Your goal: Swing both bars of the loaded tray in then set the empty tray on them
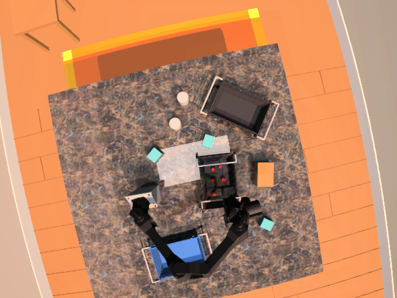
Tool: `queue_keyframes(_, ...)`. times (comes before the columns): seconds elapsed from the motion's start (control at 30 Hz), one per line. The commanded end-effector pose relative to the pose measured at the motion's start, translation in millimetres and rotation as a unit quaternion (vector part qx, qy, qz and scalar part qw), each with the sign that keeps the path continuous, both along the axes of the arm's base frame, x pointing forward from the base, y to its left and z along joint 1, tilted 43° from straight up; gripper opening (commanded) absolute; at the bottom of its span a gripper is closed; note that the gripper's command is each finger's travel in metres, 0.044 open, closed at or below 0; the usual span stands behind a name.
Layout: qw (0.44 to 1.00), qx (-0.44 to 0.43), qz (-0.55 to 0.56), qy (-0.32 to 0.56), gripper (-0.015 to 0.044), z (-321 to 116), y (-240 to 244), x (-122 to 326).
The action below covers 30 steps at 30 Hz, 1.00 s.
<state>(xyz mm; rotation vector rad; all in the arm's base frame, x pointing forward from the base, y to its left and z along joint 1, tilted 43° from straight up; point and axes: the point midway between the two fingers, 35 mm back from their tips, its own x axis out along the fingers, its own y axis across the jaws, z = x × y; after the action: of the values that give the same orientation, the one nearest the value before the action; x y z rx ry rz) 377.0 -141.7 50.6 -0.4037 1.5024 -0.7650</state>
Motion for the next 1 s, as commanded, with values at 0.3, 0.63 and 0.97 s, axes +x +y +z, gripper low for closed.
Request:
queue_keyframes(0.3, 1.0, 0.0, 0.0, 0.0, 0.0, 0.0, 0.0, 0.0)
queue_keyframes(0.63, 1.0, 0.0, 0.0, 0.0, 0.0, 0.0, 0.0, 0.0)
queue_keyframes(0.97, 1.0, 0.0, 0.001, 0.0, 0.0184, 1.8, 1.8, 0.8)
